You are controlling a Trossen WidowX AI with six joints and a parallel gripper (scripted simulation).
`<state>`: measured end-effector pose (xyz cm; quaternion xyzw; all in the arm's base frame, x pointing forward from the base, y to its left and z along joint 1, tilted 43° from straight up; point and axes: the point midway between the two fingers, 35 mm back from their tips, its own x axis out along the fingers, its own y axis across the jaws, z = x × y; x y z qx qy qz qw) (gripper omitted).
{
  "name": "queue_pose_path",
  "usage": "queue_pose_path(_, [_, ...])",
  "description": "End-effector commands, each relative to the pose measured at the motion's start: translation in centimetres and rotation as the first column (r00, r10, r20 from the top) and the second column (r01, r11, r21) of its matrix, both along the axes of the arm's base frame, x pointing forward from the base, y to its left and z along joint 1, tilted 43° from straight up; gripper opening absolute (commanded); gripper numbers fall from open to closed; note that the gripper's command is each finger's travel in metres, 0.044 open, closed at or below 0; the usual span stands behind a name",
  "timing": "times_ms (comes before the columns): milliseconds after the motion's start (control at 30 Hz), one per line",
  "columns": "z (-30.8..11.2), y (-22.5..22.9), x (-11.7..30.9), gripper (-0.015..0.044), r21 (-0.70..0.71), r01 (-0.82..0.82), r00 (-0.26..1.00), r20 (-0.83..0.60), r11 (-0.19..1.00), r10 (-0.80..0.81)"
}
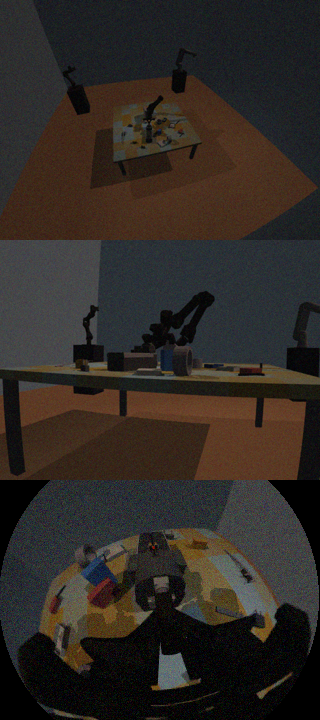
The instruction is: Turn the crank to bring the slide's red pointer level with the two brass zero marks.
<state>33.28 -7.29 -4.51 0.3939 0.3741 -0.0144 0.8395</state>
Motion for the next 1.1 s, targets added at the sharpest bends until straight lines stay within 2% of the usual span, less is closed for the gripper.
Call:
queue_pose_path(0, [0.6, 0.6, 0.3, 0.0000, 0.005, -0.014, 1.000, 0.015, 1.000, 0.014])
queue_pose_path(1067, [0.8, 2.3, 0.8, 0.0000, 0.006, -0.014, 1.000, 0.015, 1.000, 0.014])
